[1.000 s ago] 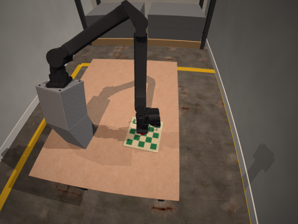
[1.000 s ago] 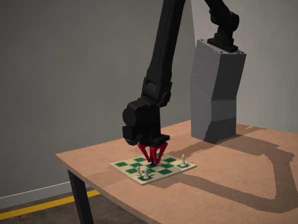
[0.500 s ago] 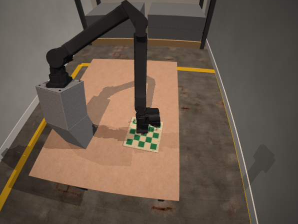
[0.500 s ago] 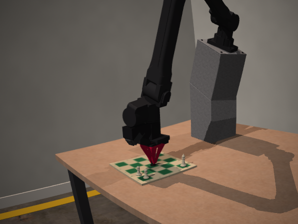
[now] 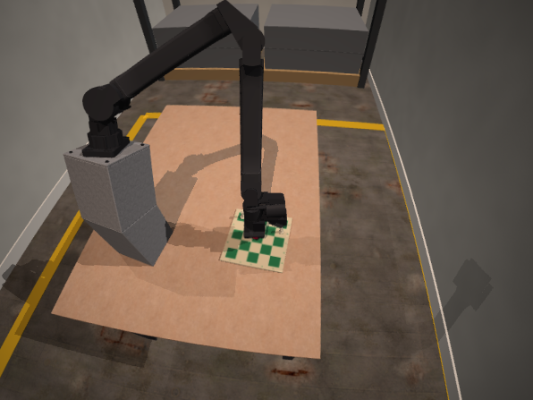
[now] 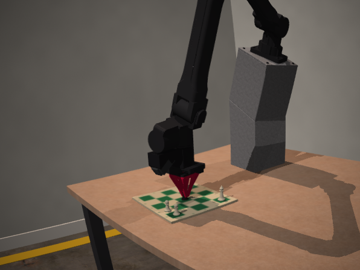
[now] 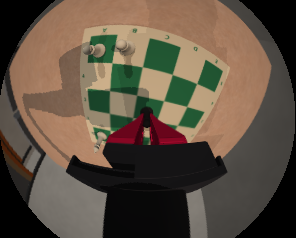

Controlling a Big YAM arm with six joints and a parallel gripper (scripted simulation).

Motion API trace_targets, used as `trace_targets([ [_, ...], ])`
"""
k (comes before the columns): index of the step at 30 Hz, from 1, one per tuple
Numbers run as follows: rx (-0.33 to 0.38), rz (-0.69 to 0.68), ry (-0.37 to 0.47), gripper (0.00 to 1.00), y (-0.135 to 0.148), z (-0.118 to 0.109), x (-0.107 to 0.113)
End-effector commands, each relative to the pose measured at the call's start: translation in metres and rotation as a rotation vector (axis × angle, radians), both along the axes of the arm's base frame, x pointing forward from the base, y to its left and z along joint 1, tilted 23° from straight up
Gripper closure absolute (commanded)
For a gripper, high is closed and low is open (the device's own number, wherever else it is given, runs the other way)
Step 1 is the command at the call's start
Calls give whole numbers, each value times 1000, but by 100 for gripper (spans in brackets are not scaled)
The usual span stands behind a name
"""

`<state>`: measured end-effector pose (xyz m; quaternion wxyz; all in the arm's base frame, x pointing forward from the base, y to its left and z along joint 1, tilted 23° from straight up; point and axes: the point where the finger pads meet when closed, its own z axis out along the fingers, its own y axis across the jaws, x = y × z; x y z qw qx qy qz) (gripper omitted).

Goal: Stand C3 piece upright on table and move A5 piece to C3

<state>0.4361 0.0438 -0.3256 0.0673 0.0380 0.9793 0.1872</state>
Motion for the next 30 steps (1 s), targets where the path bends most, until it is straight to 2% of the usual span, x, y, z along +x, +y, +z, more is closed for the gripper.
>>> trace_targets([
  [1, -2, 7, -23, 100, 6, 7, 9],
  [13, -2, 7, -24, 100, 6, 8, 9],
  [15, -3, 12, -27, 100, 5, 14, 10],
  [19, -3, -8, -21, 100, -13, 27, 7],
  [21, -3, -8, -21, 100, -13, 27, 7],
  [30, -3, -7, -22, 100, -36, 85, -4],
])
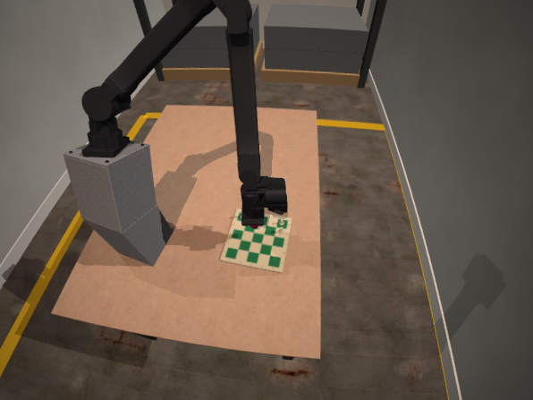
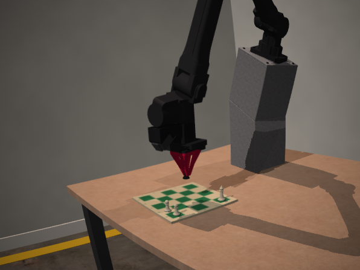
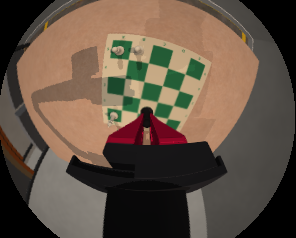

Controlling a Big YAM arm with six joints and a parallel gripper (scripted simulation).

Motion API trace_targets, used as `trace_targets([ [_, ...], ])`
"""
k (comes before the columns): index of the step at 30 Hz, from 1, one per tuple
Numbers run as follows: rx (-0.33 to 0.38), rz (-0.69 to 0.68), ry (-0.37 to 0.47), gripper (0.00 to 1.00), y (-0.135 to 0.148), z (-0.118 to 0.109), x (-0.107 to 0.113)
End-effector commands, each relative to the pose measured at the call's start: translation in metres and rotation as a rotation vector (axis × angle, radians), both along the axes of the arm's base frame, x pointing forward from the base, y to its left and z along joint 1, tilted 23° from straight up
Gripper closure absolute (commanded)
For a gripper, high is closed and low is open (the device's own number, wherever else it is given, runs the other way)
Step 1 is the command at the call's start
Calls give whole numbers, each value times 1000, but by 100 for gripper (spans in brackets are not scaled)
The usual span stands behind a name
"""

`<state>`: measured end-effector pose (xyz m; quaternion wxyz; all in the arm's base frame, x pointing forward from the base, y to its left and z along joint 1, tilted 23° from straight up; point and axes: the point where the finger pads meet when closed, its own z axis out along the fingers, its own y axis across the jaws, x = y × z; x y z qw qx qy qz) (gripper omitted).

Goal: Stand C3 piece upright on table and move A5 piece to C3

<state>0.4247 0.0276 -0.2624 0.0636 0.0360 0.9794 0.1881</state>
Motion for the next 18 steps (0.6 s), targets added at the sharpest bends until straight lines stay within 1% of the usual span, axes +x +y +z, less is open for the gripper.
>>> trace_targets([
  [1, -5, -13, -29, 100, -22, 27, 6],
  [5, -5, -13, -29, 100, -27, 39, 4],
  [6, 0, -13, 10, 100, -25, 25, -10],
  [8, 0, -13, 10, 100, -25, 25, -10],
  [9, 0, 14, 10, 100, -14, 25, -11],
  [10, 0, 13, 10, 100, -15, 25, -11],
  [12, -7, 13, -40, 100, -17, 41, 7],
  [14, -8, 10, -54, 100, -18, 43, 15],
  [15, -8, 10, -53, 100, -18, 43, 16],
  [17, -5, 2, -26, 100, -22, 31, 5],
  [18, -4, -18, -15, 100, -33, 24, -1],
])
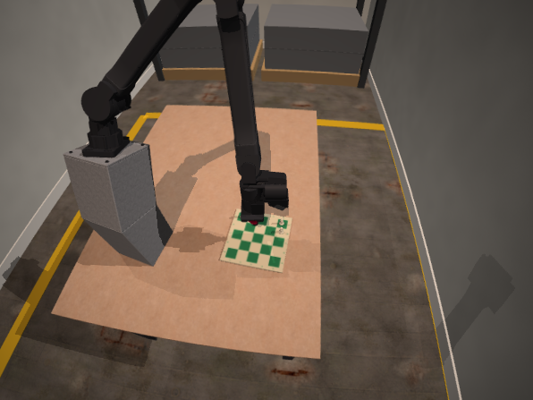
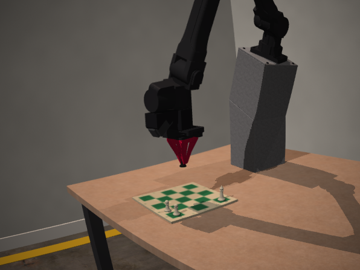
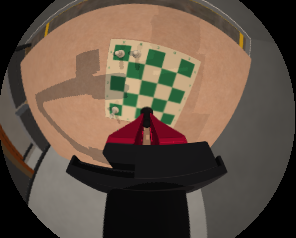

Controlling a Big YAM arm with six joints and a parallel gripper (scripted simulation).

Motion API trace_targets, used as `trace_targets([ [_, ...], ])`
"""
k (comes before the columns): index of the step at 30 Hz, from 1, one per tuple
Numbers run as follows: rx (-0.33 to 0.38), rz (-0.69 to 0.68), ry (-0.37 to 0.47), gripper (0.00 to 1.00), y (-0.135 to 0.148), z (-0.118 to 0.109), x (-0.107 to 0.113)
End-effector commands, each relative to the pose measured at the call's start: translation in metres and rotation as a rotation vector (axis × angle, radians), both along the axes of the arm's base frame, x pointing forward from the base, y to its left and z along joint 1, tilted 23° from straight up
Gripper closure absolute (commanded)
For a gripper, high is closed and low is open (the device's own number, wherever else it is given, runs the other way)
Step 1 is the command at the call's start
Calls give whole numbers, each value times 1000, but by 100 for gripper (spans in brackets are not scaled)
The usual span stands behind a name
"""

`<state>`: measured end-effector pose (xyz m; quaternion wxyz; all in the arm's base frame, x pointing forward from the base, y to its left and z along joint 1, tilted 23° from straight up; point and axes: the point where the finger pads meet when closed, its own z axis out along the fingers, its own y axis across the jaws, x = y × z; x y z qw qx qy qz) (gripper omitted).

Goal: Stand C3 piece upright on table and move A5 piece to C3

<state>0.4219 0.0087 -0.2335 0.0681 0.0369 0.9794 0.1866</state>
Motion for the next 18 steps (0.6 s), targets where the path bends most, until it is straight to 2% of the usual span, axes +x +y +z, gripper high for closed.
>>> trace_targets([
  [1, -1, -23, -10, 100, -25, -10, -1],
  [3, -2, -53, 0, 100, -61, -28, -17],
  [4, 0, -53, 22, 100, -60, -28, -23],
  [5, 4, -71, 29, 100, -76, -38, -33],
  [7, 4, -71, 29, 100, -76, -38, -33],
  [8, 5, -87, 24, 100, -96, -48, -44],
  [10, 8, -109, 17, 100, -117, -60, -59],
  [12, 20, -114, 41, 100, -116, -63, -72],
  [13, 6, -114, 10, 100, -122, -50, -60],
  [14, 5, -83, 8, 100, -112, -50, -55],
  [15, 0, -83, -6, 100, -115, -49, -47],
  [18, -1, -83, -6, 100, -116, -49, -47],
])
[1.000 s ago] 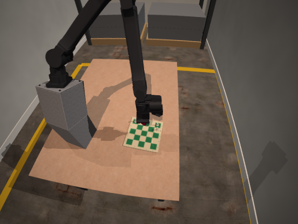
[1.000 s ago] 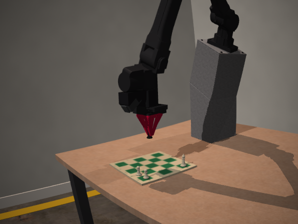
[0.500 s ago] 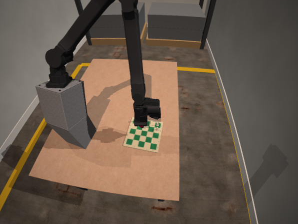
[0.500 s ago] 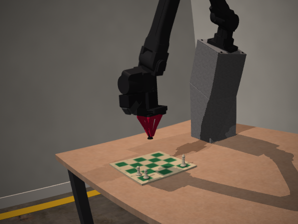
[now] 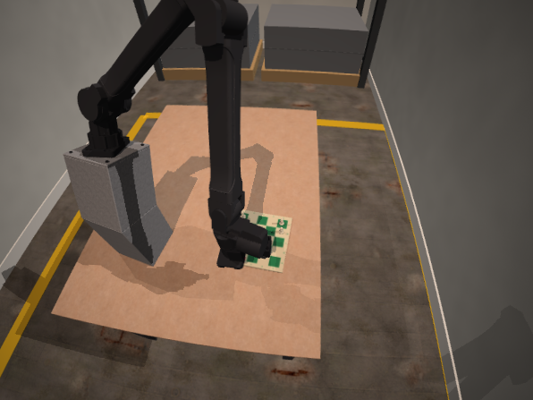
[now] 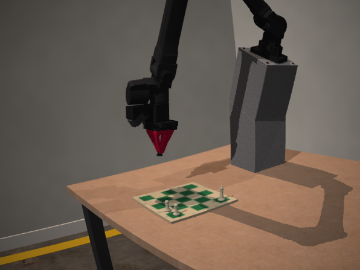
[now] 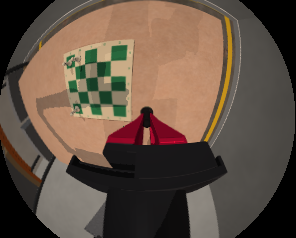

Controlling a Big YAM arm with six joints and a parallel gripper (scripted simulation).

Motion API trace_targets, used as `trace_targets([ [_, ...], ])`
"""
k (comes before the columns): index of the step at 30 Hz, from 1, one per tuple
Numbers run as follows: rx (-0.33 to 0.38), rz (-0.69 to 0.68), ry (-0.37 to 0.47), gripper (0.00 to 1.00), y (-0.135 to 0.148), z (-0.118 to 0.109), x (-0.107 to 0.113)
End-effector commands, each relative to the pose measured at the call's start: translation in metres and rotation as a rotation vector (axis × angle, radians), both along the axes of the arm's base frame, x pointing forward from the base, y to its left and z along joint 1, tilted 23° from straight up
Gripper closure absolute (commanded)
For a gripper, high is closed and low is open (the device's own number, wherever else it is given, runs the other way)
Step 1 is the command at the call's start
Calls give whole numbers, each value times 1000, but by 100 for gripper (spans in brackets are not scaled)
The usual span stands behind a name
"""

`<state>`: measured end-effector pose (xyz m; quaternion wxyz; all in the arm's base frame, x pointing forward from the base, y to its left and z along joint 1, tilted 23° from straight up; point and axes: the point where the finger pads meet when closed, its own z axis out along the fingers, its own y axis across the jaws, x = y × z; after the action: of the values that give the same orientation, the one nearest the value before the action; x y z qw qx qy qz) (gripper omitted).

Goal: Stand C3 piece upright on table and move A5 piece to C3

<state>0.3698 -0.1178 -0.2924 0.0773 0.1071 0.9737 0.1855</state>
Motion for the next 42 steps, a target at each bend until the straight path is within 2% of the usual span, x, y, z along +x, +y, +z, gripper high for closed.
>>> trace_targets([
  [1, -10, 59, -12, 100, 11, 9, 4],
  [3, 9, 59, 27, 100, 19, -4, -13],
  [6, 12, 56, 32, 100, 20, -4, -16],
  [7, -3, 27, 5, 100, 4, 7, -8],
  [8, -4, 24, 2, 100, 3, 7, -6],
  [10, 3, 21, 15, 100, 7, -5, -10],
  [13, 5, 39, 20, 100, 19, -11, -7],
  [21, 8, 39, 22, 100, 32, -39, -4],
  [23, 8, 39, 22, 100, 32, -39, -4],
  [35, 9, 39, 24, 100, 51, -86, 2],
  [36, 9, 39, 24, 100, 52, -88, 2],
  [38, -2, 39, -6, 100, 47, -80, 18],
  [42, 3, 36, 9, 100, 49, -86, 11],
])
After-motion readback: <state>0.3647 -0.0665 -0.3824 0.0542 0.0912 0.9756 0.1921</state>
